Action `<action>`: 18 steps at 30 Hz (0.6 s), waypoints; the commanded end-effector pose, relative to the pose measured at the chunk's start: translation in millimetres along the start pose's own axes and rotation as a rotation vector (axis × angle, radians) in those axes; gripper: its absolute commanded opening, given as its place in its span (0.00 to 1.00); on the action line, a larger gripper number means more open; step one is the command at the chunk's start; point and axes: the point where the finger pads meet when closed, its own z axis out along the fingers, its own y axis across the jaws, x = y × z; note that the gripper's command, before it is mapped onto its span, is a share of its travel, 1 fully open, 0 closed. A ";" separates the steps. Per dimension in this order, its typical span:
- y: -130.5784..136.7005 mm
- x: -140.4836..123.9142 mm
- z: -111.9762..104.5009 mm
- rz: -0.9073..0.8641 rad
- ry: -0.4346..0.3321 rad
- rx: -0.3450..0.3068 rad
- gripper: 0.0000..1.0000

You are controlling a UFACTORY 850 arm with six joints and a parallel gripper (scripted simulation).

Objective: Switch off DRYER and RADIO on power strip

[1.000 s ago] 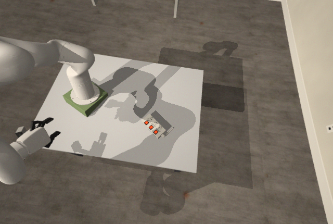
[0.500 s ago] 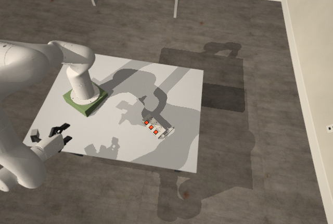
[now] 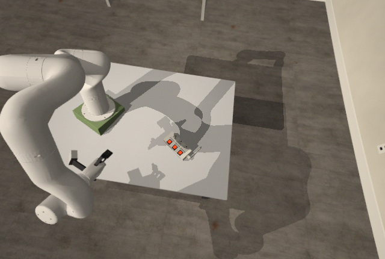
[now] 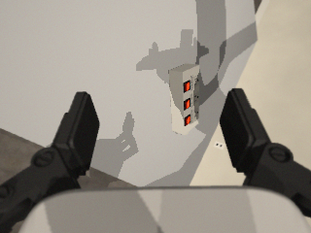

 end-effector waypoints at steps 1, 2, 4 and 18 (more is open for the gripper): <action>10.5 -41.8 17.4 0.144 0.012 0.045 1.00; 10.5 -41.8 17.4 0.144 0.012 0.045 1.00; 16.8 -60.5 28.4 0.212 0.012 0.065 1.00; 52.9 -144.5 93.8 0.539 -0.009 0.158 1.00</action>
